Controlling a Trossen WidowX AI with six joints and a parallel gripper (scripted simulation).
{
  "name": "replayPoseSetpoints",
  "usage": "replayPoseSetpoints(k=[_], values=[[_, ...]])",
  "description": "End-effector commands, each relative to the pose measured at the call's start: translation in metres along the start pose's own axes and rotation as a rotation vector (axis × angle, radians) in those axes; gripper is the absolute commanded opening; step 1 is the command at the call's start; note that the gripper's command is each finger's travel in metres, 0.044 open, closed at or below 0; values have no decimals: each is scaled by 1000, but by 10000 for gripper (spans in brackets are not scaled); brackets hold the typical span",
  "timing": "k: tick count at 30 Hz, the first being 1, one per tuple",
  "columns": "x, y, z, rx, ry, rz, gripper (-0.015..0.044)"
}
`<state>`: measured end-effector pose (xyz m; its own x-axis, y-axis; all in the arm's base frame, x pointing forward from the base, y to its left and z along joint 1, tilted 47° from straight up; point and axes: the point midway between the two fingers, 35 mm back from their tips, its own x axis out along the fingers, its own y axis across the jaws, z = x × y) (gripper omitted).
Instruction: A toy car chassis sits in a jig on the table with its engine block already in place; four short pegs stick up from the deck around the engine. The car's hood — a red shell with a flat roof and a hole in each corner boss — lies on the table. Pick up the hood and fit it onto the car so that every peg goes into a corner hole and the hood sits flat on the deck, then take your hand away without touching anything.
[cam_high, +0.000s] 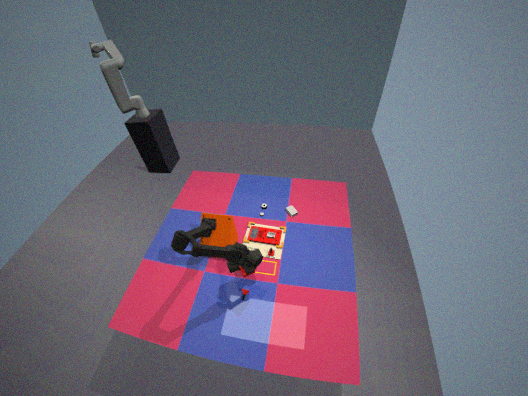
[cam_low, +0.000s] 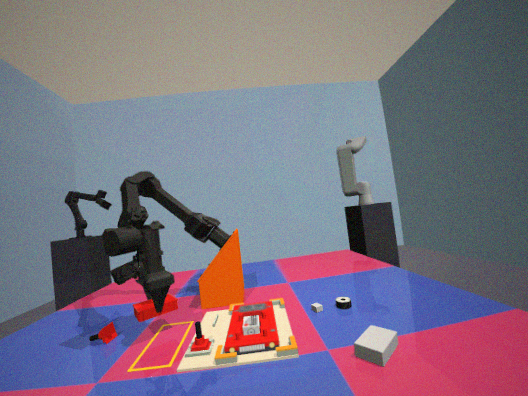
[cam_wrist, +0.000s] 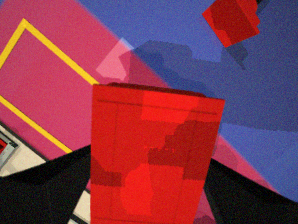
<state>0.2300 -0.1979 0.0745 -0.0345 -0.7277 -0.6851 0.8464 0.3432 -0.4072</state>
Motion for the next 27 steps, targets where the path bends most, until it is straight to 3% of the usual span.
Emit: replayPoseSetpoints(k=[1,15,27], values=[[-12,0,3,9,-7,2,0],[-43,0,3,9,-6,3,0],[-43,19,-2,-67,6,11,0]])
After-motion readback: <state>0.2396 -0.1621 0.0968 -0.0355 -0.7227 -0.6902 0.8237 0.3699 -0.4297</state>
